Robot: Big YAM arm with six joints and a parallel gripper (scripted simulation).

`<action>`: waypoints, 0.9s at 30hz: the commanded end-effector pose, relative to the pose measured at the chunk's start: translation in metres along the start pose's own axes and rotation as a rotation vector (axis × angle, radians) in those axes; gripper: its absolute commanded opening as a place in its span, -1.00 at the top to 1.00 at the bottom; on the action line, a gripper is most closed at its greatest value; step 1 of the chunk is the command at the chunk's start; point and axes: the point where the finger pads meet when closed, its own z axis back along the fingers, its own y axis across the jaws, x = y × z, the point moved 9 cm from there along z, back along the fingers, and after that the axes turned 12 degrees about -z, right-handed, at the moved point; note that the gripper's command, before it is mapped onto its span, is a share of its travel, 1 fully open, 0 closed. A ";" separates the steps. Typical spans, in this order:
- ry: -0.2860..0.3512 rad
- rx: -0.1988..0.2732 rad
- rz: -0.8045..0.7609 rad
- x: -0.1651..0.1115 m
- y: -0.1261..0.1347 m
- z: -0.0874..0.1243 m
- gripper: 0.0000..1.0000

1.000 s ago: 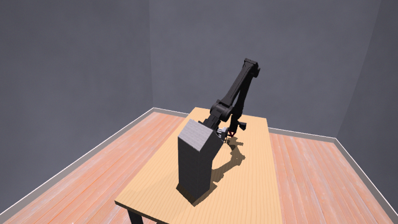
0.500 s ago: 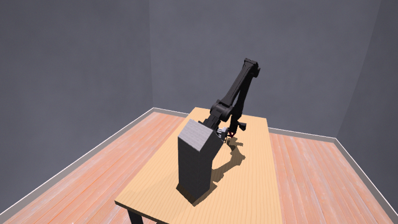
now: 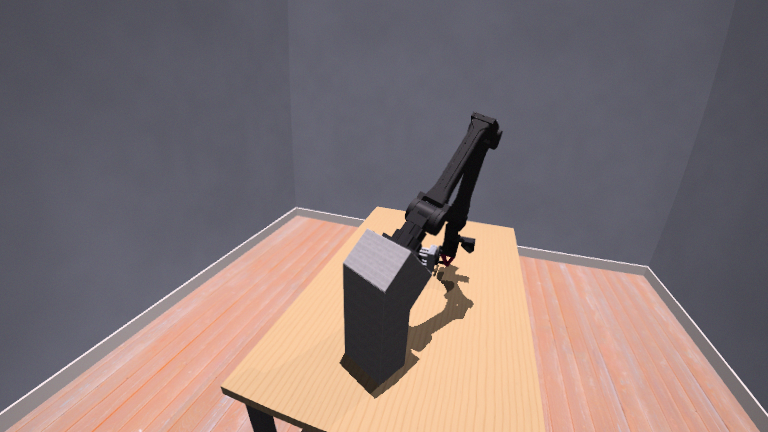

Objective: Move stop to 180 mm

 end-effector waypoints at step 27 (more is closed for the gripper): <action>-0.022 -0.052 0.002 0.013 -0.035 0.012 0.87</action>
